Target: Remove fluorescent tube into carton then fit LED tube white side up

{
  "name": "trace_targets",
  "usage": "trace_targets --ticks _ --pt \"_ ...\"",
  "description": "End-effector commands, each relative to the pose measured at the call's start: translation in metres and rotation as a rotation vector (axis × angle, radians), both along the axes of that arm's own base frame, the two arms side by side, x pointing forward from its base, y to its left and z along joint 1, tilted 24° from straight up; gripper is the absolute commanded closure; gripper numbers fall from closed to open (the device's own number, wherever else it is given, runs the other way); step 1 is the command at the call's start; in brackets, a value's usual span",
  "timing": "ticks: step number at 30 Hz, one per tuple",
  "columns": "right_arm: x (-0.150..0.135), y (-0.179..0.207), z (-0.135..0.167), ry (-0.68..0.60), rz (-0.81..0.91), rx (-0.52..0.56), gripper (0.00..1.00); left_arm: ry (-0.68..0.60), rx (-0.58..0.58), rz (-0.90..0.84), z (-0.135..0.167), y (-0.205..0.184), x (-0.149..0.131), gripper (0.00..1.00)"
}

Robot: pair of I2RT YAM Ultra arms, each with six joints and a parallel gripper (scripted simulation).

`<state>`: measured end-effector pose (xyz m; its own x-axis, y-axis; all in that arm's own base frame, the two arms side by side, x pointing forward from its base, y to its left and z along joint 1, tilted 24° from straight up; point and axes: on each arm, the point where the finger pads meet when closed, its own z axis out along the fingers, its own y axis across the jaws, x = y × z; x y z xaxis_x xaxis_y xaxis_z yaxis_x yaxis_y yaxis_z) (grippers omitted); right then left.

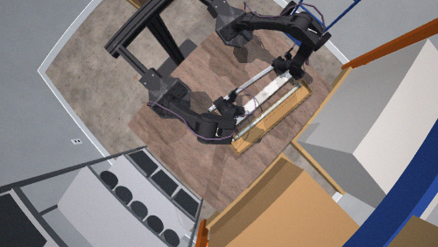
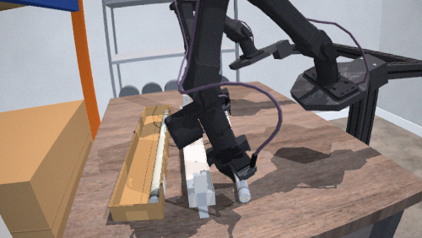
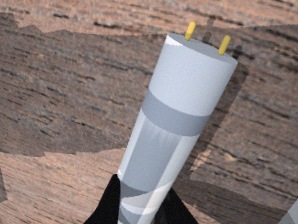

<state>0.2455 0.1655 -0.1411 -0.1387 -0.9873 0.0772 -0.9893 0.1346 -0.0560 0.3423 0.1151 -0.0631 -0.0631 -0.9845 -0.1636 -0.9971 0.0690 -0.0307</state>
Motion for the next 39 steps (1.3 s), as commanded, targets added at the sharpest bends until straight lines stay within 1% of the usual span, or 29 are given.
trace_targets --ticks 1,19,21,22,23,24,26,28,29,30,31,32,33,34,35,36,37,38,39 --pt "0.001 0.011 0.01 -0.015 0.032 0.027 0.89 0.0 0.016 -0.009 0.0 -0.001 -0.001 0.89" --pt "0.004 0.013 0.01 -0.026 0.032 0.036 0.89 0.0 0.016 -0.009 0.0 -0.001 -0.001 0.89" --pt "-0.003 0.008 0.009 -0.004 0.027 0.019 0.89 0.005 0.014 -0.008 0.007 -0.002 -0.005 0.89" --pt "-0.006 0.006 0.009 0.002 0.021 0.015 0.89 0.021 0.01 -0.008 0.005 -0.003 -0.01 0.89" --pt "-0.01 0.004 0.008 0.009 0.014 0.009 0.89 0.007 0.014 -0.007 0.008 -0.002 -0.004 0.89" --pt "-0.012 0.002 0.008 0.013 0.013 0.006 0.89 0.016 0.012 -0.007 0.006 -0.003 -0.006 0.89" --pt "-0.004 0.009 0.01 -0.002 0.022 0.017 0.89 0.011 0.013 0.002 0.008 0.0 -0.008 0.89" --pt "-0.004 0.009 0.01 -0.002 0.022 0.017 0.89 0.011 0.013 0.002 0.008 0.0 -0.008 0.89" --pt "-0.006 0.006 0.011 0.003 0.008 0.013 0.89 0.01 0.013 0.006 0.01 0.001 -0.006 0.89" --pt "-0.013 0.003 0.011 0.014 0.014 0.005 0.89 0.016 0.012 0.013 0.009 0.002 -0.011 0.89" --pt "-0.008 0.006 0.012 0.007 0.013 0.01 0.89 0.026 0.009 0.013 0.008 0.001 -0.015 0.89" --pt "-0.009 0.005 0.012 0.009 0.012 0.008 0.89 0.01 0.013 0.014 0.012 0.003 -0.008 0.89" --pt "-0.015 0.001 0.011 0.02 0.012 -0.001 0.89 0.011 0.013 0.011 0.012 0.002 -0.008 0.89" --pt "-0.01 0.006 0.014 0.009 0.012 0.009 0.89 0.025 0.01 0.012 0.01 0.001 -0.014 0.89" --pt "-0.012 0.005 0.014 0.012 0.012 0.006 0.89 0.031 0.008 0.014 0.01 0.0 -0.017 0.89" --pt "-0.017 0.001 0.014 0.022 0.011 -0.002 0.89 0.025 0.01 0.013 0.012 0.0 -0.015 0.89" --pt "-0.013 0.004 0.017 0.014 0.012 0.004 0.89 0.016 0.012 0.011 0.016 0.001 -0.011 0.89" --pt "-0.009 0.008 0.019 0.004 0.012 0.012 0.89 0.03 0.009 0.011 0.014 -0.001 -0.017 0.89" --pt "-0.015 0.004 0.019 0.016 0.011 0.003 0.89 0.034 0.008 0.012 0.014 -0.001 -0.019 0.89"
